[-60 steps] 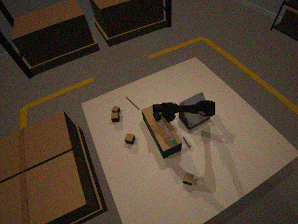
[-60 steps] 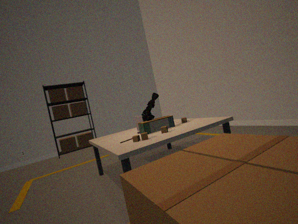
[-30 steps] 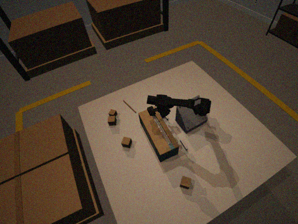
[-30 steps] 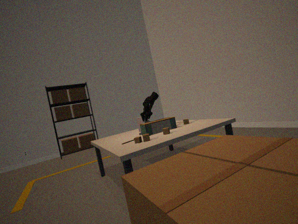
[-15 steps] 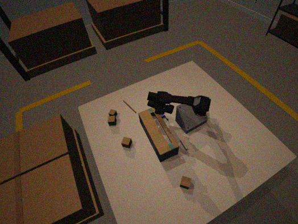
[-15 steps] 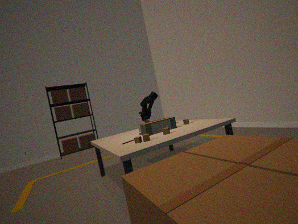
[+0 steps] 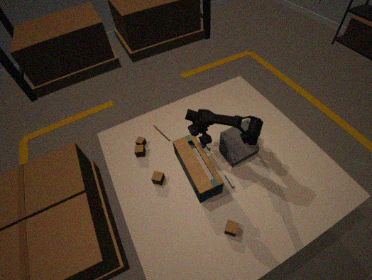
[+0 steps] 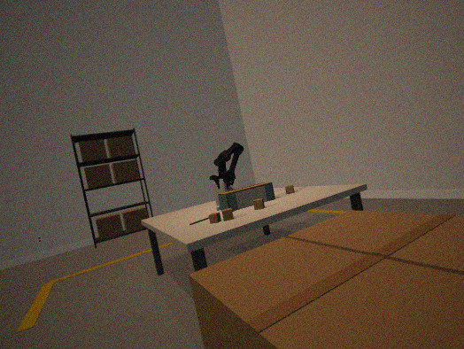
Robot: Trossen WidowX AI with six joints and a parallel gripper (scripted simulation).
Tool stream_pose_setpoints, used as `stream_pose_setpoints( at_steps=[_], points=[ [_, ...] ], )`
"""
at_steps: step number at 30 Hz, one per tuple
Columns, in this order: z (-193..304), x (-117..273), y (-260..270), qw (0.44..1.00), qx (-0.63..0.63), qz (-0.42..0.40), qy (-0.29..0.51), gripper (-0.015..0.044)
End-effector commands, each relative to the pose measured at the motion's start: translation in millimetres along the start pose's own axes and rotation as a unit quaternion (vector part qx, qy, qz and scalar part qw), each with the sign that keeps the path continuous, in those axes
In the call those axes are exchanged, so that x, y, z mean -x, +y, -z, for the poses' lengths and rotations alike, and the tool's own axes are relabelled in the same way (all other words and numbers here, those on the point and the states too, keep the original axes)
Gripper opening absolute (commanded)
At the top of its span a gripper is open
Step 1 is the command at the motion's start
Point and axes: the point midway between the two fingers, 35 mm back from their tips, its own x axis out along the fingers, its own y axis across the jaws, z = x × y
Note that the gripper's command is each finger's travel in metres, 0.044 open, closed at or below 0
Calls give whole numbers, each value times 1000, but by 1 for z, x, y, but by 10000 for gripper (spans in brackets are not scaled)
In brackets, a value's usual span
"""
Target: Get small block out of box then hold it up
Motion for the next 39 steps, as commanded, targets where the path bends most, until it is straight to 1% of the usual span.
stream_pose_setpoints(
  at_steps=[1, 5, 10, 16, 21, 29, 36, 37, 39],
  points=[
    [11, 1, -14, 888, -455, -59, -19, 285],
    [13, 2, -16, 827, -557, -74, -16, 285],
    [15, 2, -19, 733, -674, -92, -8, 285],
    [18, 3, -23, 599, -793, -113, 8, 285],
    [21, 4, -26, 472, -872, -130, 26, 285],
    [24, 6, -31, 252, -955, -145, 62, 285],
    [27, 7, -34, 50, -983, -148, 98, 285],
    [27, 7, -34, 26, -983, -147, 102, 285],
    [27, 8, -35, 17, -983, -147, 104, 285]
  ],
)
